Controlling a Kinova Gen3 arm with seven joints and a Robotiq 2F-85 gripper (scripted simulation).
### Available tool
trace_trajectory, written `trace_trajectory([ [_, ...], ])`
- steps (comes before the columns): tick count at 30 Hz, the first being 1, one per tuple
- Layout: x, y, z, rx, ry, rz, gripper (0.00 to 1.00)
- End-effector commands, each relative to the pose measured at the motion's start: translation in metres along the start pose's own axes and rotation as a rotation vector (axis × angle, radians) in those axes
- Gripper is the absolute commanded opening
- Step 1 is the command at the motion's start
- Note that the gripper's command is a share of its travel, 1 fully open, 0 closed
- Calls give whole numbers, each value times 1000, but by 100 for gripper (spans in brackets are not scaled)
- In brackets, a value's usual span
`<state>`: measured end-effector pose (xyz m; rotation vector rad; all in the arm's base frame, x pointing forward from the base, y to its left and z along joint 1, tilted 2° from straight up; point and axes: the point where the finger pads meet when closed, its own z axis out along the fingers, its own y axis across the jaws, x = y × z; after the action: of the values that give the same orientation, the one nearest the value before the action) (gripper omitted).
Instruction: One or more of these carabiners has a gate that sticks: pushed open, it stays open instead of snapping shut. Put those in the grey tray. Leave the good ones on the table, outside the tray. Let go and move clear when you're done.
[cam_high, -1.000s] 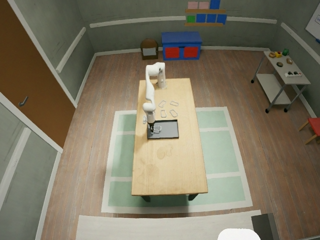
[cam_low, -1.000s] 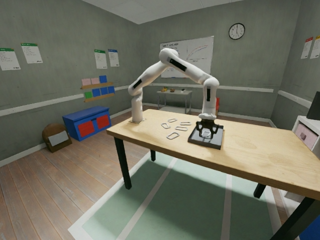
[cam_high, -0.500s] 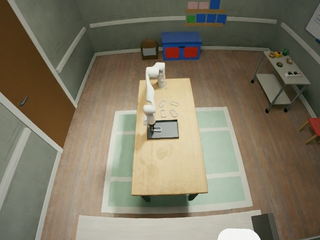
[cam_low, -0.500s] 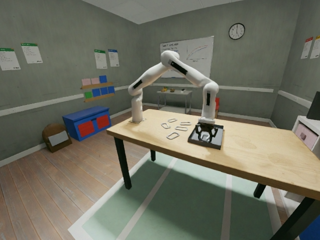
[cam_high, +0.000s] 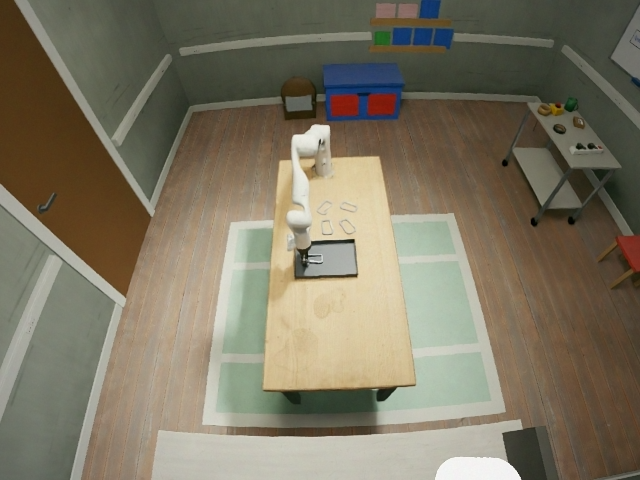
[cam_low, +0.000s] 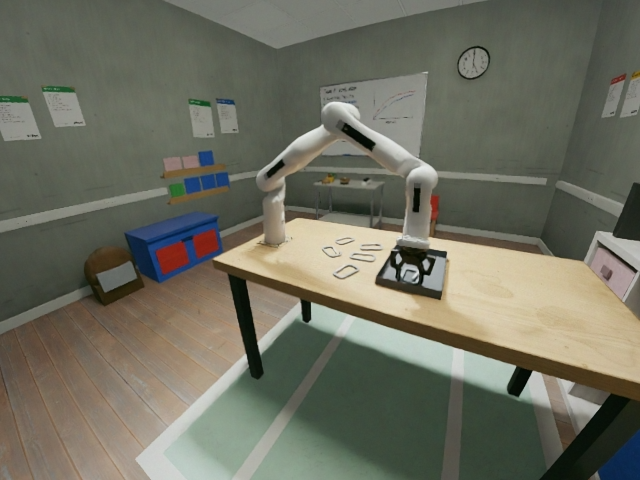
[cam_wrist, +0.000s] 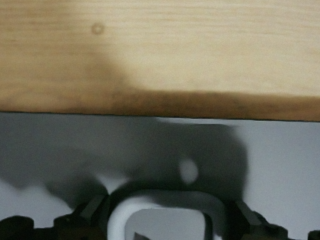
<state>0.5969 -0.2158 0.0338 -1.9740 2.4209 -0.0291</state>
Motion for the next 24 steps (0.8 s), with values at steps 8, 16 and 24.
trace_trajectory([
  [8, 0, -1, -2, 3, 0, 0, 100],
  [16, 0, 0, -72, 3, 0, 0, 100],
  [24, 0, 0, -100, 3, 0, 0, 100],
])
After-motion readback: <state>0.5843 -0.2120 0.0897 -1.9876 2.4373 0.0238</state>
